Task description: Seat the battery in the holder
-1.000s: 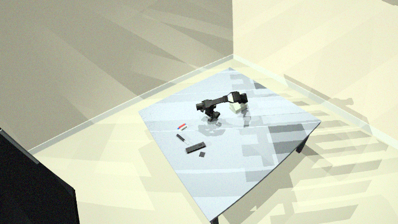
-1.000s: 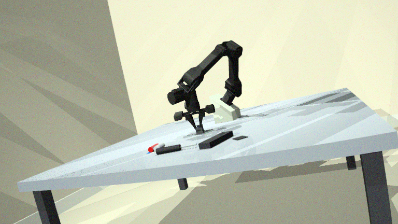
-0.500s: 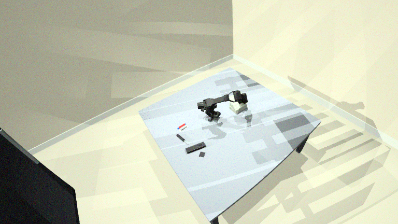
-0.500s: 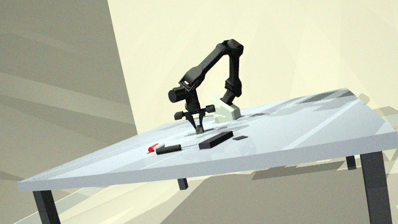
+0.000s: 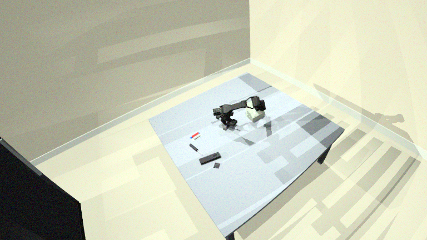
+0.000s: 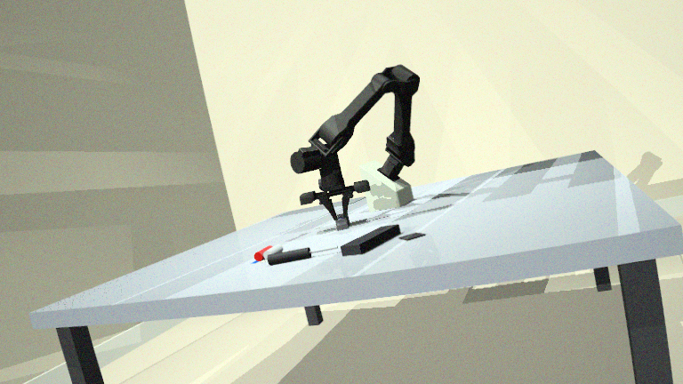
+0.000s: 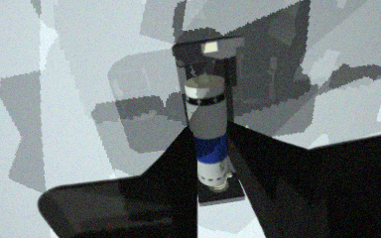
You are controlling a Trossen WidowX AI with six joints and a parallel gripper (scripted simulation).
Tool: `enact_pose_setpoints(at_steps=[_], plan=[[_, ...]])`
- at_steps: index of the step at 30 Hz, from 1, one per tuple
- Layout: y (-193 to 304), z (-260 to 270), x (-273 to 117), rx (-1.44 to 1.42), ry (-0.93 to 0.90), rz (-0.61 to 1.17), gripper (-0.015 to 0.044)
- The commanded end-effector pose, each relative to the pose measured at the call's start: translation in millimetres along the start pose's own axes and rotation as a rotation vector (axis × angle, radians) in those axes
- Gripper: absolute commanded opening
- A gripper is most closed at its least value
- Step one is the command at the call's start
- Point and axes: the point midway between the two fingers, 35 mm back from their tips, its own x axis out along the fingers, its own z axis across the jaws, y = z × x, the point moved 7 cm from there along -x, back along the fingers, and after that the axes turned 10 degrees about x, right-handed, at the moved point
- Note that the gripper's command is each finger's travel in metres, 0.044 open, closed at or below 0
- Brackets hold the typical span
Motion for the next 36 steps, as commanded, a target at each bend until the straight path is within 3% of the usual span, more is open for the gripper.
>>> enact_pose_setpoints(at_steps=[1,36], plan=[[-2.4,-1.2,2.3,-0.005,0.008,0.027,0.0061],[-24.9,1.3,3.2,-0.007,0.019,0.129,0.0061]])
